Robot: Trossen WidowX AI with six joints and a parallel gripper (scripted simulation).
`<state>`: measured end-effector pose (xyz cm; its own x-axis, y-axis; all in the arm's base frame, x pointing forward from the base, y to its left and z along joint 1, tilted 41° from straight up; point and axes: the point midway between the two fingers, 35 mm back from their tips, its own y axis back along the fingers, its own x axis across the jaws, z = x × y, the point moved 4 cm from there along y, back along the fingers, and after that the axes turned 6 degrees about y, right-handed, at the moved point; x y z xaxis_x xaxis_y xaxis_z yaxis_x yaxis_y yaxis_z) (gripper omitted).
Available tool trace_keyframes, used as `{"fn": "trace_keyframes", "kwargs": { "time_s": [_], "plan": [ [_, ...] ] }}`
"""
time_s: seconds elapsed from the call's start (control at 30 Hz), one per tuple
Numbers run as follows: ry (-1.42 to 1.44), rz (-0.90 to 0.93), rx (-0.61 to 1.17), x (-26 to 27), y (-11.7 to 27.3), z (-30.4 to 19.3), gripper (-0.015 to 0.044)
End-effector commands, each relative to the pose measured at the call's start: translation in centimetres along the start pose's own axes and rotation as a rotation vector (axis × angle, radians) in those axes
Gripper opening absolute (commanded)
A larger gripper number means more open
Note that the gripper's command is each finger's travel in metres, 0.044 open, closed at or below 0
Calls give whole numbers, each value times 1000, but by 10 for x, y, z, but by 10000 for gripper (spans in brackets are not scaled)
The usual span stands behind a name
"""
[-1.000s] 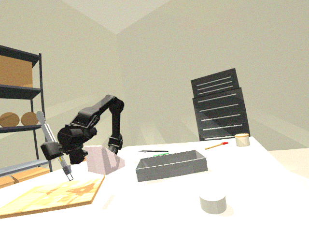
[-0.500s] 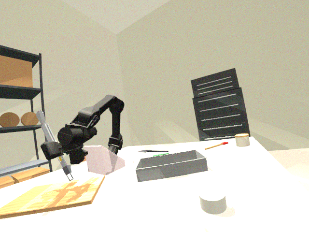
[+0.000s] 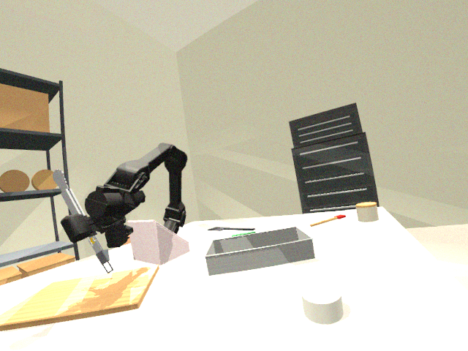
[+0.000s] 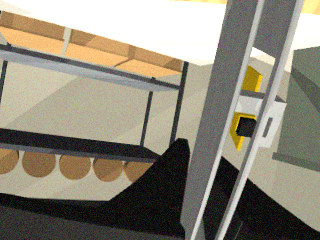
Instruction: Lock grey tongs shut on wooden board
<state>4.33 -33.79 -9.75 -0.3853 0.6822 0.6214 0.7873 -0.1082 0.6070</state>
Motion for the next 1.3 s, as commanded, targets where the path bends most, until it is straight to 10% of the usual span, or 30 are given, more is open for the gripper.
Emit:
{"fn": "trace_keyframes", "kwargs": {
  "time_s": [0.0, 0.9, 1.27],
  "plan": [
    [-1, 10, -110, -2, -8, -8, -150],
    [-10, -137, -1117, 7, -49, -59, -150],
    [-15, -147, -1140, 7, -50, -61, -150]
  ]
}}
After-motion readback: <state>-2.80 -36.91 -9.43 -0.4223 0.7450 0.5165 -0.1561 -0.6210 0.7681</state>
